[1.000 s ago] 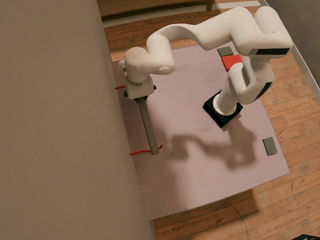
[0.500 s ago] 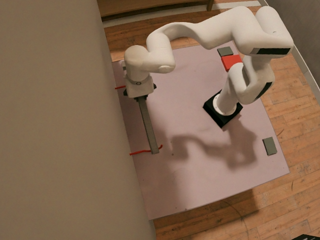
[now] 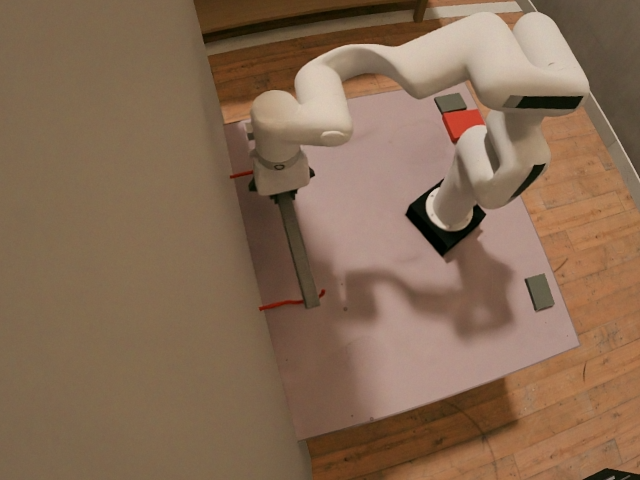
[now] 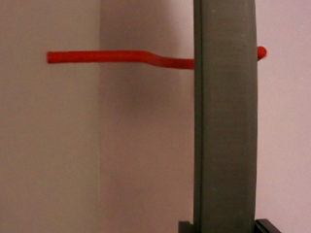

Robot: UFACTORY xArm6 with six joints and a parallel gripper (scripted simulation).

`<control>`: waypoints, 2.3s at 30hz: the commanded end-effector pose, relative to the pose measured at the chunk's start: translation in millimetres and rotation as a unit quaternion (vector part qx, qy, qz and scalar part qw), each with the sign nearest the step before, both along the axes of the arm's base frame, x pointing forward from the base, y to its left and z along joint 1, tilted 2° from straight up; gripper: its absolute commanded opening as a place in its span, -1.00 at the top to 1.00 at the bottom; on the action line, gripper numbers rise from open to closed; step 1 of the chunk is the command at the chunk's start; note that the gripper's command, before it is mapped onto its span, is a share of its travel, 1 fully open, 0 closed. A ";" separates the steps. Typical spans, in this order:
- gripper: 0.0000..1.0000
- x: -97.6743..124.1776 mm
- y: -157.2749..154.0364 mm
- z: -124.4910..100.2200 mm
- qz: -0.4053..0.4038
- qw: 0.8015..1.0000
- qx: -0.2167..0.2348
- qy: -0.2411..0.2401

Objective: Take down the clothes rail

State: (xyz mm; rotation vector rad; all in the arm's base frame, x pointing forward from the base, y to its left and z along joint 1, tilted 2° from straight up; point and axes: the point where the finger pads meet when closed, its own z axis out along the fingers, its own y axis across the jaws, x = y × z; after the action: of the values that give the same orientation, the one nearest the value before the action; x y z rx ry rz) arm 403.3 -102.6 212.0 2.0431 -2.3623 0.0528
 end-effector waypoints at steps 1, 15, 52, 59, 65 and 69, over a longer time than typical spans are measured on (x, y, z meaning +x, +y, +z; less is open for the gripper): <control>1.00 -9.2 5.9 1.8 0.000 1.000 -0.001 -0.003; 1.00 -43.7 26.1 0.6 0.000 1.000 -0.001 -0.003; 1.00 -115.9 68.3 -1.9 0.000 1.000 0.000 -0.002; 1.00 -115.9 68.2 -3.5 0.000 1.000 0.000 -0.002; 1.00 -115.8 67.9 -11.9 0.000 1.000 0.000 -0.002; 1.00 -115.7 67.7 -18.5 0.000 1.000 0.000 -0.002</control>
State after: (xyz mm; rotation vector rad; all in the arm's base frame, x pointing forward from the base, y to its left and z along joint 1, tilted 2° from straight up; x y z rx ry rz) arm 286.2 -34.6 197.0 2.0434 -2.3623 0.0535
